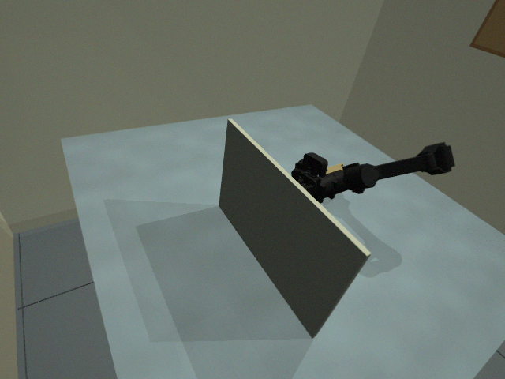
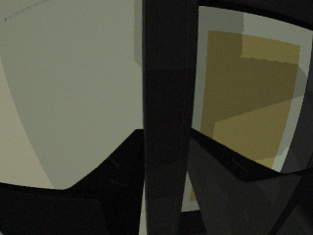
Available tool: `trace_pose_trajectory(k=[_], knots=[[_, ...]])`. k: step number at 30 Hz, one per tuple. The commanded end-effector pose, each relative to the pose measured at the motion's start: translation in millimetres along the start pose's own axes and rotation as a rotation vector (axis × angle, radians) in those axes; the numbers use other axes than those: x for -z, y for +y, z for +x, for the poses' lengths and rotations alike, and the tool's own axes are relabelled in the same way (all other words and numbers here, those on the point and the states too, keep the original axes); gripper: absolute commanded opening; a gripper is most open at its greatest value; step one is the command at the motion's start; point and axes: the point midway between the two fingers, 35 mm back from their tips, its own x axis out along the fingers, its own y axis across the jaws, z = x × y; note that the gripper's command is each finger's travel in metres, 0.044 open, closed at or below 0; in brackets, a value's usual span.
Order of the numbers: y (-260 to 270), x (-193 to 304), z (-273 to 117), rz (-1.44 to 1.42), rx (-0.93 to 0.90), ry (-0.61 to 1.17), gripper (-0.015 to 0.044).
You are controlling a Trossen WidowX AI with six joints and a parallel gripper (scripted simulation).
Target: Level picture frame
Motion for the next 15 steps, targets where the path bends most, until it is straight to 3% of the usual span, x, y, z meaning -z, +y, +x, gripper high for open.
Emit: trace_pose_trajectory(k=[1,15], knots=[[2.2,0.0,0.0,-0.004,-0.003,-0.002,0.0],[6.3,0.0,0.0,-0.005,-0.003,-0.002,0.0]])
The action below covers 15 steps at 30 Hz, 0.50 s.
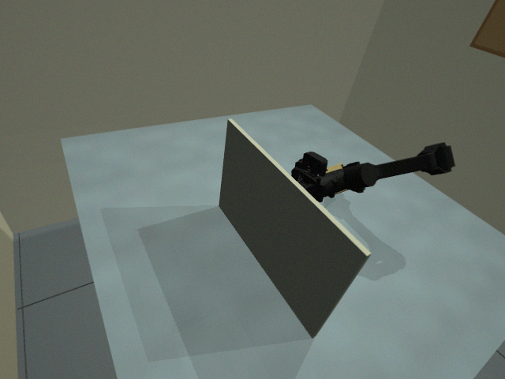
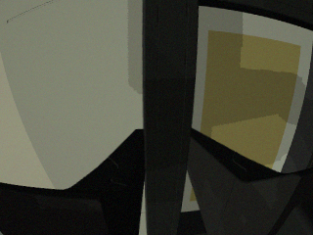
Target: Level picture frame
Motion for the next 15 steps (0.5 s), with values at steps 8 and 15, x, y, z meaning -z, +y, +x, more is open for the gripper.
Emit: trace_pose_trajectory(k=[8,15], knots=[[5.1,1.0,0.2,-0.005,-0.01,0.002,0.0],[6.0,1.0,0.2,-0.005,-0.01,0.002,0.0]])
